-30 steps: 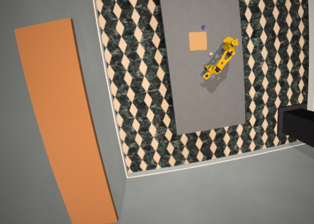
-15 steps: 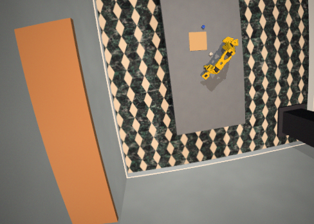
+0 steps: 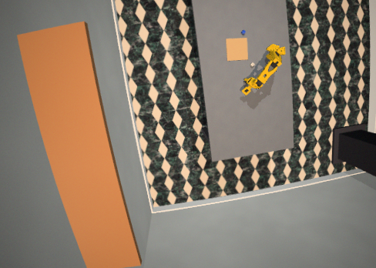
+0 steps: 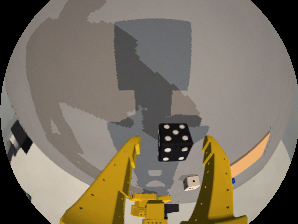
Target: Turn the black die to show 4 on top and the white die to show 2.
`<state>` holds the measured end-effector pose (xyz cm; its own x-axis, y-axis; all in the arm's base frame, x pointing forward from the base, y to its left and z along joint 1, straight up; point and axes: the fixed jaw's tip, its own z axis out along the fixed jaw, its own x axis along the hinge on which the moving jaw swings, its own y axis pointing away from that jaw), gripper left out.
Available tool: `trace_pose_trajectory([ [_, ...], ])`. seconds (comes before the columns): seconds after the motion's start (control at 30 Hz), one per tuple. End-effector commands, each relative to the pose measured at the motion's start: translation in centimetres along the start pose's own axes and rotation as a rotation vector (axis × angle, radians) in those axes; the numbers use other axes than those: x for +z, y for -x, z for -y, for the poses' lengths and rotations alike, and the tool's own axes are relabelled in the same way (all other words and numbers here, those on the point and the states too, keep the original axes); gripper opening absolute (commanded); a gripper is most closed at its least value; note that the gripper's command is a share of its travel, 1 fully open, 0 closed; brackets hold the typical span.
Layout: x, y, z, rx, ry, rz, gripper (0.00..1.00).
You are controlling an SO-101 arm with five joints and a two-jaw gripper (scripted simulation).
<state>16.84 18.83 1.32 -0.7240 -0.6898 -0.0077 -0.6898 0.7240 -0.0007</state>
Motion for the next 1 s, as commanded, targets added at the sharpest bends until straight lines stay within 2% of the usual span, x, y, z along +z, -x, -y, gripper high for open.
trace_pose_trajectory([
  [0.0, -0.58, 0.43, -0.19, 0.0, 0.003, 0.037, 0.27],
  [0.97, -0.58, 0.44, 0.75, 0.0, 0.002, 0.037, 0.12],
])
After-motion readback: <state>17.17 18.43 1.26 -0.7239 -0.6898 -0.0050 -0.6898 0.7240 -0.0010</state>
